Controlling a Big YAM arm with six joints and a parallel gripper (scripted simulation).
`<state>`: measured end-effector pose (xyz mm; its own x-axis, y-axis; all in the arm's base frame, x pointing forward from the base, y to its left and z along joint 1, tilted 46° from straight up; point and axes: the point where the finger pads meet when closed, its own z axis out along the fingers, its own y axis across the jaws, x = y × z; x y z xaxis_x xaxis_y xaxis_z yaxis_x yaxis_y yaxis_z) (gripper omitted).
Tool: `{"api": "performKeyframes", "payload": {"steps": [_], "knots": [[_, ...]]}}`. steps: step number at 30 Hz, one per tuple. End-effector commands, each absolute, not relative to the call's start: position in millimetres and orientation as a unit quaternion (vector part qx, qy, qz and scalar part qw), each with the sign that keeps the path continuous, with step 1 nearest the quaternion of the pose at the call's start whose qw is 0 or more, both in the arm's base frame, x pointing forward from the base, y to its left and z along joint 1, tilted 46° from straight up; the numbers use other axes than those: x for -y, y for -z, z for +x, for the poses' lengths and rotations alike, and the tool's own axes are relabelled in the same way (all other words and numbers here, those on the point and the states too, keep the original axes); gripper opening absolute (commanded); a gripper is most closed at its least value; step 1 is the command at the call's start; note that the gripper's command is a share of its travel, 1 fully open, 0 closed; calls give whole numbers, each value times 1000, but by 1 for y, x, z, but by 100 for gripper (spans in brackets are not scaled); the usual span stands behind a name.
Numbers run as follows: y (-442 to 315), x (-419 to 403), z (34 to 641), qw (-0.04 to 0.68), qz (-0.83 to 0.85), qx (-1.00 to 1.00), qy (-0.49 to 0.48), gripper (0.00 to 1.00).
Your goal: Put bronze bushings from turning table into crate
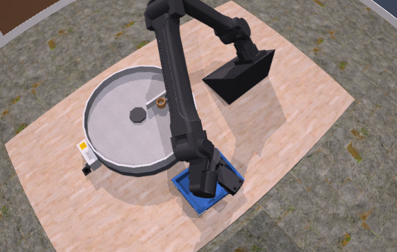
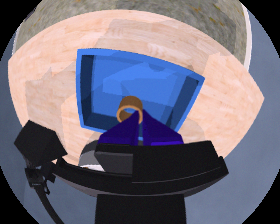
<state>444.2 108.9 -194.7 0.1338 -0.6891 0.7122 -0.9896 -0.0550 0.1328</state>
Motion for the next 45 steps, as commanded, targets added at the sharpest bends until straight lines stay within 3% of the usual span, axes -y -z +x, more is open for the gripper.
{"api": "performKeyframes", "payload": {"steps": [1,45], "knots": [[187,-122,470,284,688,620,-250,0],[185,-116,461,290,690,615,-248,0]]}}
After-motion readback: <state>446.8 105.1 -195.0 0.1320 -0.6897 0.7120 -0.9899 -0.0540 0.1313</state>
